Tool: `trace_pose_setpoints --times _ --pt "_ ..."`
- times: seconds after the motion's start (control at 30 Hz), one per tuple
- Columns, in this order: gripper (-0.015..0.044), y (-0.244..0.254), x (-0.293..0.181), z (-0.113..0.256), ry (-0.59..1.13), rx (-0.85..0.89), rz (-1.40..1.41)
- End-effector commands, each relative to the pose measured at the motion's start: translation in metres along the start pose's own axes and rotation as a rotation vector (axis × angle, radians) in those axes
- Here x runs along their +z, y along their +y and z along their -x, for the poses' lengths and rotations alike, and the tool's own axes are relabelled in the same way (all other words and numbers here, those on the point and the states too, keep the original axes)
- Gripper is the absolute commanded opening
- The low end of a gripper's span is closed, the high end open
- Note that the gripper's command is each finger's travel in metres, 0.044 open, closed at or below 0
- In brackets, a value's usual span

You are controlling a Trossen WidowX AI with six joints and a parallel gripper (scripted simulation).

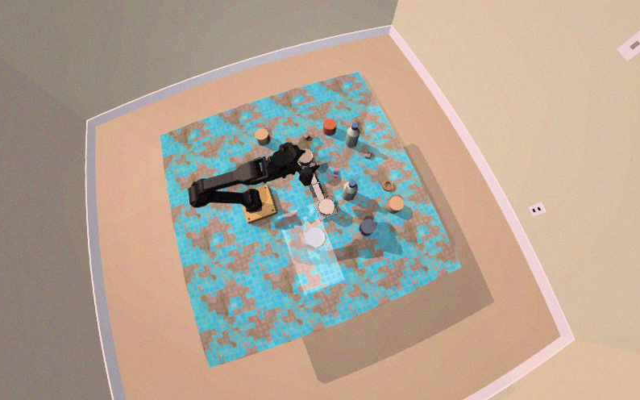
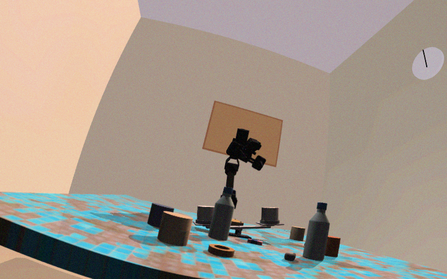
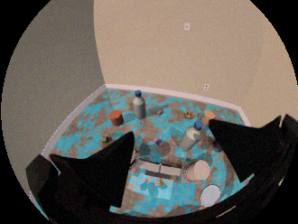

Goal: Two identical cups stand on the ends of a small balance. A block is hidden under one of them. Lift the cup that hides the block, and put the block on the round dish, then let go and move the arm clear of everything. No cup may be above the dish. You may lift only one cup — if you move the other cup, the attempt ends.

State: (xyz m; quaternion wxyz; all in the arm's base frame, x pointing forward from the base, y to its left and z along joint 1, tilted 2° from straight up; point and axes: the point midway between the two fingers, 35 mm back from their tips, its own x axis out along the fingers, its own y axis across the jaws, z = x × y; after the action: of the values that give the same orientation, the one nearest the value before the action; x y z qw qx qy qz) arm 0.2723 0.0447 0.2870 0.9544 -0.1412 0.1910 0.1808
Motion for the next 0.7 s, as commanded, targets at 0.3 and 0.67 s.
trace_pose_setpoints --times 0.3,0.67 --pt "0.044 0.027 -0.076 0.044 0.327 -0.102 -0.262" --pt "0.044 0.025 -0.084 0.047 0.381 -0.136 -0.324"
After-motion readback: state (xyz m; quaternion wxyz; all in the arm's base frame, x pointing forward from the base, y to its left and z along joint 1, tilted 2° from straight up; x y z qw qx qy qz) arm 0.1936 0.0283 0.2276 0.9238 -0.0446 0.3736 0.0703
